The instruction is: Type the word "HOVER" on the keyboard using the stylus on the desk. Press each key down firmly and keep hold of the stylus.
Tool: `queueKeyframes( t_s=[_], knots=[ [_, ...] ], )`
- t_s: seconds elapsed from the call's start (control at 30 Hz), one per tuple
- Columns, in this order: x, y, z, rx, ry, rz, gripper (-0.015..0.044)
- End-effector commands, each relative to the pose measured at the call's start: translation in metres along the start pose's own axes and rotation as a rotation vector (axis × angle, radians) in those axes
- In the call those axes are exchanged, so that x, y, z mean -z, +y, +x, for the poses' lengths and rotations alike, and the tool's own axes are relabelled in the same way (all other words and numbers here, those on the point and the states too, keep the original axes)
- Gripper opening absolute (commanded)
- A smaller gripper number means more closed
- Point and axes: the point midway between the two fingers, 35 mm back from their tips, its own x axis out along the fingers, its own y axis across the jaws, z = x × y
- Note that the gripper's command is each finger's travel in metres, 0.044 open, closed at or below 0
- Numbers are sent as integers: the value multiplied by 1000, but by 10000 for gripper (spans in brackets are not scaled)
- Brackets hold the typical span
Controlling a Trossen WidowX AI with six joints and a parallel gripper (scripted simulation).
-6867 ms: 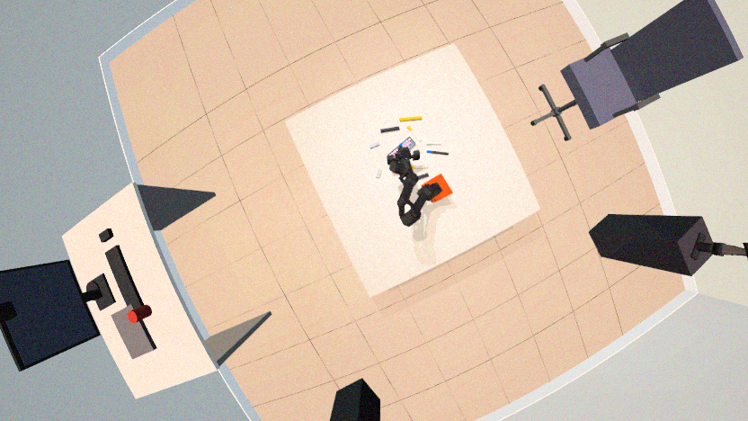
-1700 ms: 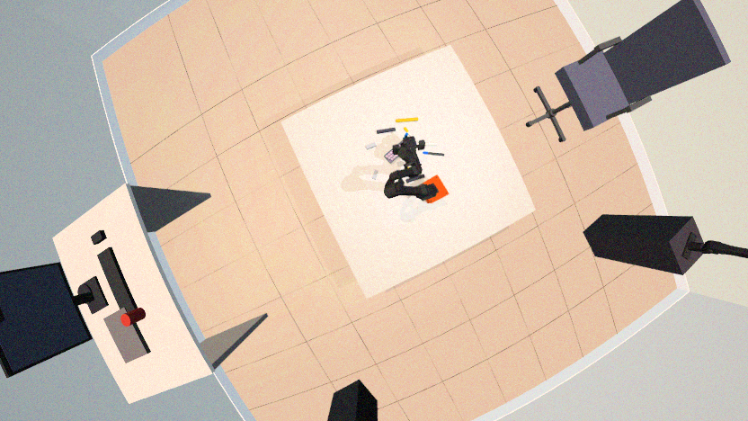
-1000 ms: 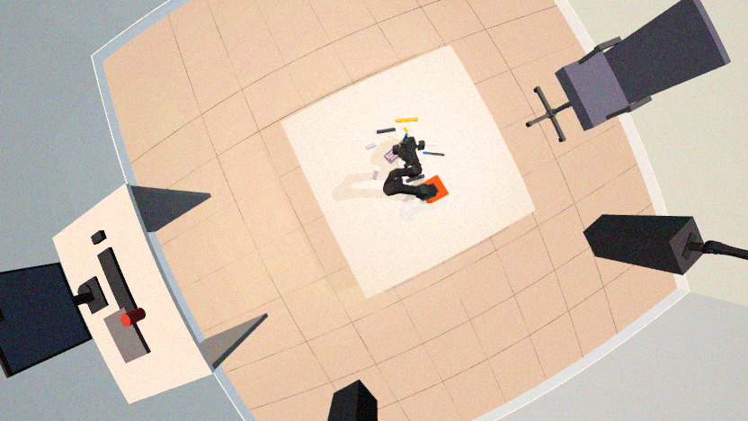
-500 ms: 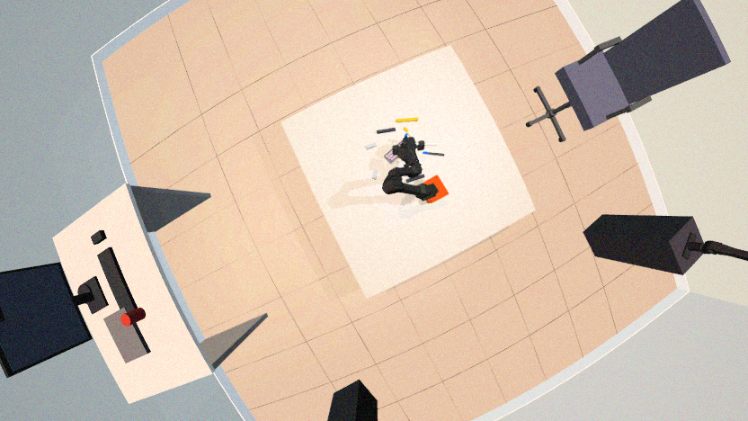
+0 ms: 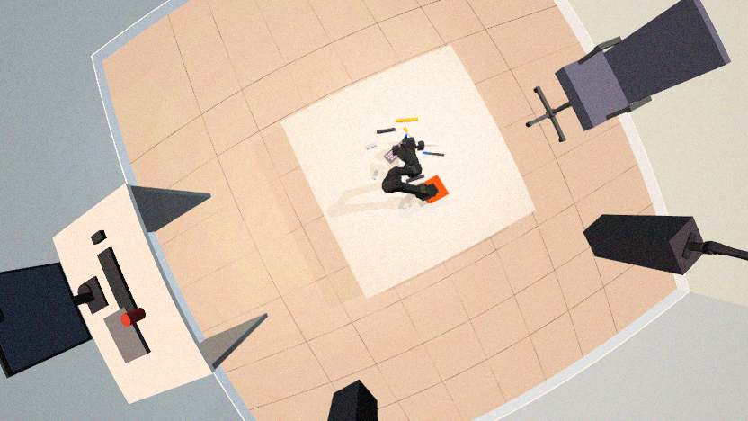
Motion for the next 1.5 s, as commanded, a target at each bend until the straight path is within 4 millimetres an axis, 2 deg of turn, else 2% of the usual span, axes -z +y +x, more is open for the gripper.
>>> queueKeyframes(
  t_s=[0.0, 0.5, 0.8, 1.3, 1.47],
  knots=[
    [3, -2, 1, 8, 3, 7, 81],
    [8, -2, 4, 8, 3, 7, 81],
    [5, -2, 2, 8, 3, 7, 81],
    [-26, -2, -15, 8, 2, 5, 81],
    [-27, -2, -16, 8, 2, 5, 81]
  ],
)
